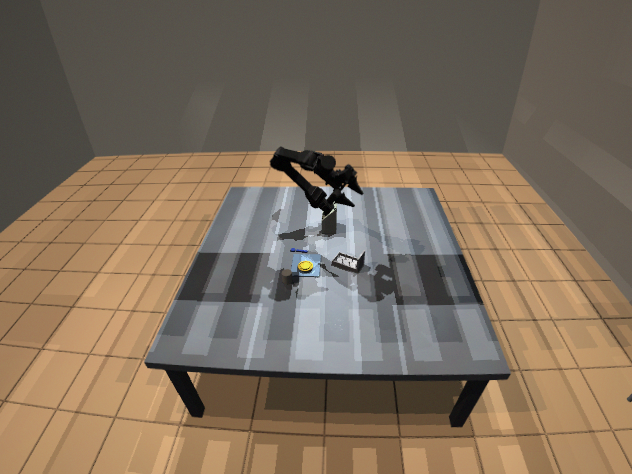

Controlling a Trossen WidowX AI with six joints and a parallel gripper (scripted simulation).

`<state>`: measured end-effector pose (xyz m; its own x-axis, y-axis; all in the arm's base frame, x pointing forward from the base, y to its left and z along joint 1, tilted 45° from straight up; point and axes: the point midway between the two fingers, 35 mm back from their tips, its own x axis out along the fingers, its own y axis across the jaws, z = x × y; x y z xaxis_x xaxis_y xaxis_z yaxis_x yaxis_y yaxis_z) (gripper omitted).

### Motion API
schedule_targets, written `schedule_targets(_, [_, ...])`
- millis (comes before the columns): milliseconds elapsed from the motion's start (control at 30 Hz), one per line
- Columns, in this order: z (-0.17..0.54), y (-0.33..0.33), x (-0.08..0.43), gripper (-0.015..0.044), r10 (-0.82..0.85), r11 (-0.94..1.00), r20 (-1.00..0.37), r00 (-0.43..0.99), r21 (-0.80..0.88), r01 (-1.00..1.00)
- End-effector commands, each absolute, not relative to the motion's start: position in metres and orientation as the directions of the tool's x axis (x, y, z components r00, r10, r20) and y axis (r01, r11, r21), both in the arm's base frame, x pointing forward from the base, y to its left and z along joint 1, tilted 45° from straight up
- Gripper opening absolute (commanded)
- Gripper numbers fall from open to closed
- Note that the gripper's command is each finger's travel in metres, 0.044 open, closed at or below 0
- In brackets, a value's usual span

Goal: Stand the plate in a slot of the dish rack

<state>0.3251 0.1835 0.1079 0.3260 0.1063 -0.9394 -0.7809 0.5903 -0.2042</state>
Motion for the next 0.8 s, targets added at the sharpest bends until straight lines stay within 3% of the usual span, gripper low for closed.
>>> schedule_targets(0, [0.092,0.149,0.334,0.0400,-0.003,0.677,-0.951,0.308,-0.228,-0.699])
schedule_targets(400, [0.072,0.056,0.350,0.0400,-0.270,0.838,-0.930,0.248,-0.354,-0.415])
schedule_targets(767, [0.061,-0.032,0.343,0.0400,-0.488,0.855,-0.865,0.116,-0.500,-0.134])
